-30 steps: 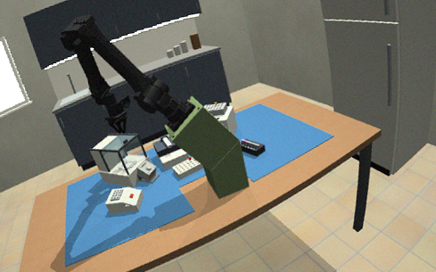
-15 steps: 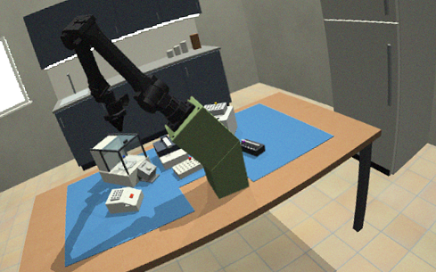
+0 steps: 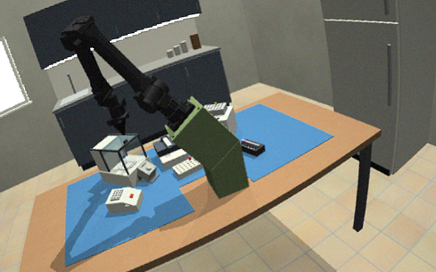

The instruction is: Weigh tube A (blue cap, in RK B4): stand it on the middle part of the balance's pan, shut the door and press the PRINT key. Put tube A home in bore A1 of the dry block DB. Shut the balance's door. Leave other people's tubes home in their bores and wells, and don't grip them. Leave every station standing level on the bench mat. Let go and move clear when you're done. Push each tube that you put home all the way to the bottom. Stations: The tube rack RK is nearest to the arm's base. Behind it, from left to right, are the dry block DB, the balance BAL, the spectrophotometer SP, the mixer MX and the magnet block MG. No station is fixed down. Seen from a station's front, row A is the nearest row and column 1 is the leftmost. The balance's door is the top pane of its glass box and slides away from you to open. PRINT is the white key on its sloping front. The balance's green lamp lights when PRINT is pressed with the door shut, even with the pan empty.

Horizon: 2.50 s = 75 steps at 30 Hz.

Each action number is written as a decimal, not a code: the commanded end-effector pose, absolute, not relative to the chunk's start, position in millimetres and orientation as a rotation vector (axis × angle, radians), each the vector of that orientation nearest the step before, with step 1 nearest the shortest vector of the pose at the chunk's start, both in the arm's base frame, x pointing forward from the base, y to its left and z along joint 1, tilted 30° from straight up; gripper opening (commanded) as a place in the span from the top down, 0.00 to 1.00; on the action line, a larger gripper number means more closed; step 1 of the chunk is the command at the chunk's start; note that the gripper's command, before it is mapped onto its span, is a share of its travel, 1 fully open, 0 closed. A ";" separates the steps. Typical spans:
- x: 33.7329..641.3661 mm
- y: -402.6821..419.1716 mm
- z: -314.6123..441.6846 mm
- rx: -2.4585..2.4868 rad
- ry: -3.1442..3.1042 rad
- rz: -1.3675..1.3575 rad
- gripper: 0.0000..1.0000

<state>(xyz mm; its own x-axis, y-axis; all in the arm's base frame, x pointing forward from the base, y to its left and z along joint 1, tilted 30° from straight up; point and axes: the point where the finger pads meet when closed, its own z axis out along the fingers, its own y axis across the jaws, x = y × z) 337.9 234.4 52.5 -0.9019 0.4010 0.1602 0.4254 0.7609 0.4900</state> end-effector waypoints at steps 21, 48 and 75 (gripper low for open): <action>324.6 242.9 14.0 0.433 -3.132 -0.838 1.00; 306.4 245.0 -22.2 1.710 -2.909 -0.739 1.00; 287.0 244.4 -50.9 2.793 -2.188 -0.520 1.00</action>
<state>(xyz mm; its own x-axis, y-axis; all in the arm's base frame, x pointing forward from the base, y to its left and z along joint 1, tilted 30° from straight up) 294.4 242.0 -41.2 0.0993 -0.8600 -0.5006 -0.9929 -0.0529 -0.1061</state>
